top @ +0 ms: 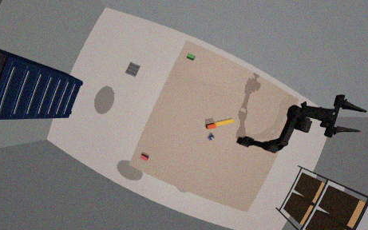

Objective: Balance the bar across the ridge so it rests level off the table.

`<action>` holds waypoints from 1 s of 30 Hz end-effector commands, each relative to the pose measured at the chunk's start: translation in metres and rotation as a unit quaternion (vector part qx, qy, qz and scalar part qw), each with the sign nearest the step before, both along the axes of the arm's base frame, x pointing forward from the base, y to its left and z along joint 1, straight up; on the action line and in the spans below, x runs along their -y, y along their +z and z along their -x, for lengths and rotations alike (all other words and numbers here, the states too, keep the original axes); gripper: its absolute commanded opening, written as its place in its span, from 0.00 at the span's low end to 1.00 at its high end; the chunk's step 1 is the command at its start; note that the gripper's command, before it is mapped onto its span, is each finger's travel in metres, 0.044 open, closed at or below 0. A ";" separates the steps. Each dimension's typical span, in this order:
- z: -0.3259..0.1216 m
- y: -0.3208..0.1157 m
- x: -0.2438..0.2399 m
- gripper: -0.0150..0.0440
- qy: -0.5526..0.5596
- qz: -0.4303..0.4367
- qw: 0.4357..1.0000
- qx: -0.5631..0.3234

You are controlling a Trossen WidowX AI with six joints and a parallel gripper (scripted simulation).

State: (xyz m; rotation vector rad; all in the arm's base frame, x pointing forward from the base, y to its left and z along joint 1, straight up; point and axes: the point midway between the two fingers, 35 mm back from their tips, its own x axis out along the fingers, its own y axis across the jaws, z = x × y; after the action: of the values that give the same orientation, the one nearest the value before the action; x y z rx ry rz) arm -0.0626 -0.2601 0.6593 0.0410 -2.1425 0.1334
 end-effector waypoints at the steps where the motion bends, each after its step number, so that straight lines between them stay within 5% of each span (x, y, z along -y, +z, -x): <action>1: -0.001 0.000 0.001 0.89 0.002 -0.002 1.000 -0.001; 4: -0.012 0.000 0.017 0.79 0.024 -0.034 0.999 -0.011; 30: -0.196 -0.069 0.141 0.79 0.287 -0.366 0.874 -0.143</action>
State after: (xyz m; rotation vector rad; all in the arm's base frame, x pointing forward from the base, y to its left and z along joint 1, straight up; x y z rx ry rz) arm 0.1129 -0.3974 0.6020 0.9885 -1.7673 -0.3029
